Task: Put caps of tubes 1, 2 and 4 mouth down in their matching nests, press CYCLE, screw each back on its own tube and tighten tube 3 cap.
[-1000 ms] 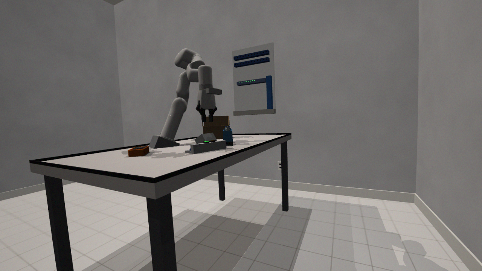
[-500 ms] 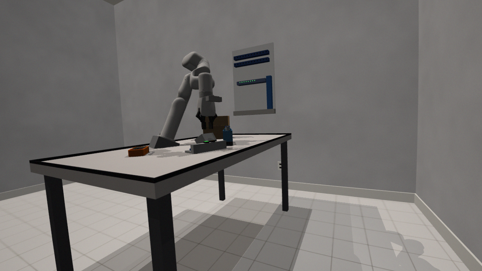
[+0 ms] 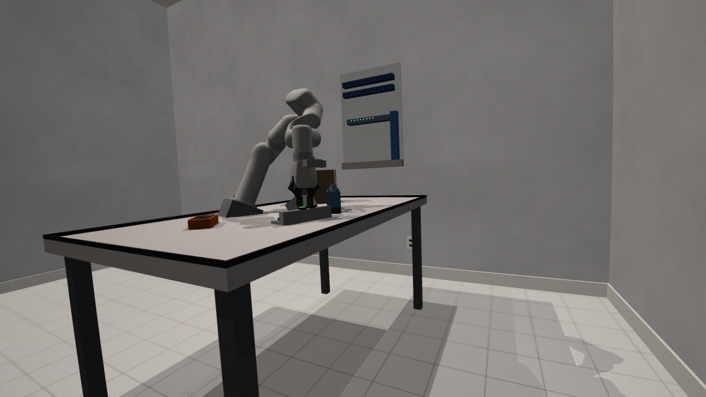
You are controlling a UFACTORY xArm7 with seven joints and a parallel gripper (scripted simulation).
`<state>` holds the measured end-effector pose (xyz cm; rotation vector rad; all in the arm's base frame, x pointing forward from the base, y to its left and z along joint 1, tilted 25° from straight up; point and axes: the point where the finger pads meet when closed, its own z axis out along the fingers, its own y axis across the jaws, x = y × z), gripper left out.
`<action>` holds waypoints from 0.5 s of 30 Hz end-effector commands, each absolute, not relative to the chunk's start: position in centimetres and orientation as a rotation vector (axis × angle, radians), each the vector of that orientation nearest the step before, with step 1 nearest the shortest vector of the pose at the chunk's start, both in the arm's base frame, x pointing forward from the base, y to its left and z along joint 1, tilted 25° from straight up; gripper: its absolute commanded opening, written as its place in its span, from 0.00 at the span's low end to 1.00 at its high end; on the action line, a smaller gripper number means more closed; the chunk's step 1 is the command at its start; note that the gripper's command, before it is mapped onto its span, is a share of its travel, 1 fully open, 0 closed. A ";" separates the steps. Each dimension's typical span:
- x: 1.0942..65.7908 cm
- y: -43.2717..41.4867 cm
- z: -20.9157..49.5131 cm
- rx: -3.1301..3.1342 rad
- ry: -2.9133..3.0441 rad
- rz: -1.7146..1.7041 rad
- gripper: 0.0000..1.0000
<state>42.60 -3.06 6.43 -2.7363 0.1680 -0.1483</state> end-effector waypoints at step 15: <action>43.3 -2.2 4.2 -2.710 0.156 -0.134 0.46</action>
